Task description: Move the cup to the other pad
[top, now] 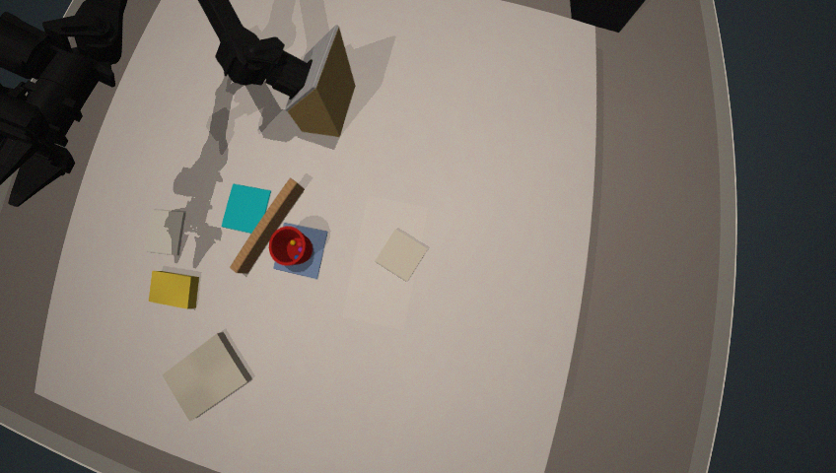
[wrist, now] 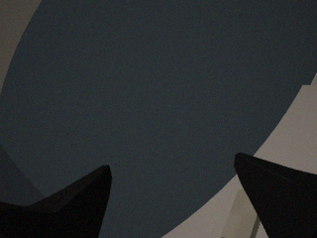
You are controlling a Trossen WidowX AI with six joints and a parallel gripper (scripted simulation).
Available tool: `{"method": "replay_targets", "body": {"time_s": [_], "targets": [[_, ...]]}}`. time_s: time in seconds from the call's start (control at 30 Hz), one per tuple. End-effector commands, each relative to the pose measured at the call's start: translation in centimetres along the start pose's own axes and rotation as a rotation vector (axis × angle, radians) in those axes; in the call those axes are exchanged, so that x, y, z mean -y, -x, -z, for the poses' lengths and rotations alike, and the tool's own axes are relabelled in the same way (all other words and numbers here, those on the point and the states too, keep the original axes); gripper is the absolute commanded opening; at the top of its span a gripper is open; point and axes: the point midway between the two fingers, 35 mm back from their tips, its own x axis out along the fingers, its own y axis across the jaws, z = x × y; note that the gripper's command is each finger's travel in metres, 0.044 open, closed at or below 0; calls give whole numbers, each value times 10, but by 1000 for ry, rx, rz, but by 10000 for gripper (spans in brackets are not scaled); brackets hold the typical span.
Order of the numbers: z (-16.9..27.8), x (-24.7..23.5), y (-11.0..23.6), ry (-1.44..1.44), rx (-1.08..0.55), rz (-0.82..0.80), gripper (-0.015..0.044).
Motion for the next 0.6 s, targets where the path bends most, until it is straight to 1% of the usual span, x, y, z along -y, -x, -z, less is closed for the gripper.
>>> {"method": "replay_targets", "body": {"time_s": [0.0,0.07,0.17,0.27,0.3,0.43,0.57], "targets": [[3,0,-2,5,-12,2,374],[25,0,-13,45,-110,18,321],[79,-1,-32,155,-339,38,242],[132,-4,-41,289,-568,34,164],[150,-5,-41,339,-644,27,148],[215,-8,-33,557,-942,-26,148],[271,-9,-13,804,-1229,-124,148]]}}
